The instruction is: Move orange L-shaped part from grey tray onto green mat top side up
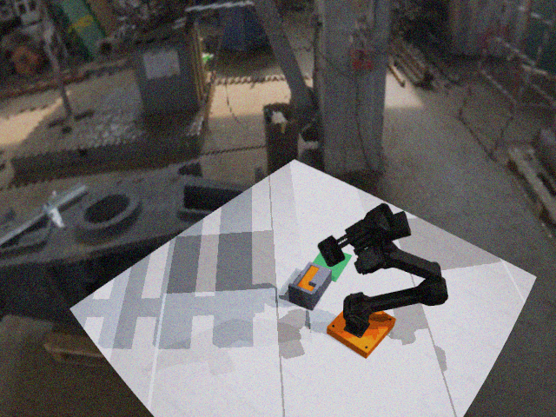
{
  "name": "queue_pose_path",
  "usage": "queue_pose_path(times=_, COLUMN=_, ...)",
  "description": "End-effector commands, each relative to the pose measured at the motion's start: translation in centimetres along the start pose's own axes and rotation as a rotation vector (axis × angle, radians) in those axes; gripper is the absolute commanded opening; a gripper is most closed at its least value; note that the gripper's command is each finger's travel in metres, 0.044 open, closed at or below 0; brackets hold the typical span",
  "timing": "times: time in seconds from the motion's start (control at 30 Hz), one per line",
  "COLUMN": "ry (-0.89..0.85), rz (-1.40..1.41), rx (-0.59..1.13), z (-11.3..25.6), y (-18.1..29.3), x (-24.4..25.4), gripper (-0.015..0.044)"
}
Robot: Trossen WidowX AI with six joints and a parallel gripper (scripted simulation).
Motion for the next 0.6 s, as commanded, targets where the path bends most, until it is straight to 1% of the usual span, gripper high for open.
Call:
queue_pose_path(times=0.0, ry=-0.007, rz=-0.001, rx=0.01, z=-0.1, y=0.2, x=0.3, gripper=0.0374)
queue_pose_path(times=0.1, ry=-0.102, rz=-0.12, rx=0.078, z=-0.6, y=1.4, x=2.2, gripper=0.0295)
queue_pose_path(times=0.23, ry=-0.342, rz=-0.442, rx=0.306, z=-0.8, y=4.6, x=7.8, gripper=0.019)
queue_pose_path(times=0.27, ry=-0.394, rz=-0.509, rx=0.365, z=-0.6, y=5.2, x=9.1, gripper=0.018)
queue_pose_path(times=0.37, ry=-0.562, rz=-0.731, rx=0.592, z=0.7, y=7.1, x=13.2, gripper=0.018)
queue_pose_path(times=0.57, ry=-0.835, rz=-1.085, rx=1.112, z=5.6, y=9.5, x=19.9, gripper=0.018)
Point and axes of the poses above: the point midway between the two fingers, 35 mm back from their tips, its own z axis back along the fingers, its own x axis across the jaws, y = z × x, the point moved 9 cm from there along z, back along the fingers, and after that the axes turned 3 degrees about z, right-handed, at the moved point
